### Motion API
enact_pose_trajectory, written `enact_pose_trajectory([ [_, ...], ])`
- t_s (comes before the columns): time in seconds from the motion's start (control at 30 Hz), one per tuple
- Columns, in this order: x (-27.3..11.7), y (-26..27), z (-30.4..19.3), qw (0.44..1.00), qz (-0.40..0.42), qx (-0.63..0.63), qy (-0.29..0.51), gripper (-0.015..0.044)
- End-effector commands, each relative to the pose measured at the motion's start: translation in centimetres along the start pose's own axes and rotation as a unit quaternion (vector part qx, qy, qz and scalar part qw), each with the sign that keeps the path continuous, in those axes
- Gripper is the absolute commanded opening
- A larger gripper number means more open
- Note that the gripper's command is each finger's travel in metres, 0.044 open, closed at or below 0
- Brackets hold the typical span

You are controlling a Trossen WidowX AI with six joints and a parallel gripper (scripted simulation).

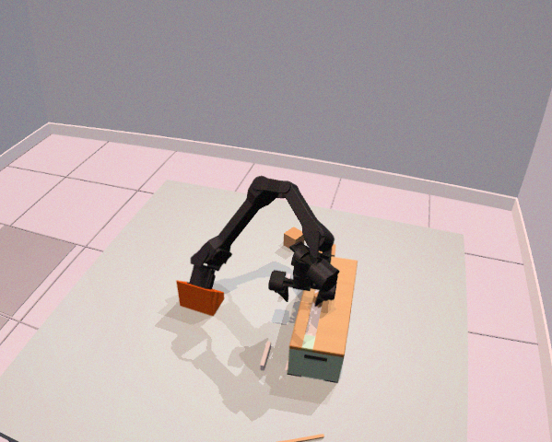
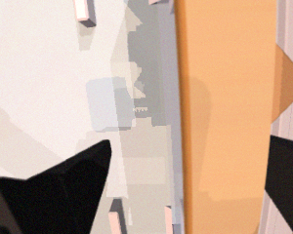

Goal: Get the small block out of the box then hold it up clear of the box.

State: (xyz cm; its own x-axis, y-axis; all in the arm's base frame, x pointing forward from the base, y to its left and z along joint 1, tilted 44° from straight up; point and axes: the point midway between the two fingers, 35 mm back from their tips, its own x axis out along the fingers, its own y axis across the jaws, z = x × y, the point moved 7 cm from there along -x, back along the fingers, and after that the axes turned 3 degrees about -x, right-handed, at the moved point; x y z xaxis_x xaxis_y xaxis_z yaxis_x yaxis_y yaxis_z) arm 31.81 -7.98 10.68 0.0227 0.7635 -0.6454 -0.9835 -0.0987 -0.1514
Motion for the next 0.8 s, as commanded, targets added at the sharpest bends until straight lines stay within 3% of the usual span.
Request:
enact_pose_trajectory([
  [0.0, 0.0, 0.0, 0.3, 1.0, 0.001, -0.001, 0.0, 0.04],
  [0.77, 0.3, -0.1, 2.4, 1.0, 0.001, -0.001, -0.001, 0.04],
])
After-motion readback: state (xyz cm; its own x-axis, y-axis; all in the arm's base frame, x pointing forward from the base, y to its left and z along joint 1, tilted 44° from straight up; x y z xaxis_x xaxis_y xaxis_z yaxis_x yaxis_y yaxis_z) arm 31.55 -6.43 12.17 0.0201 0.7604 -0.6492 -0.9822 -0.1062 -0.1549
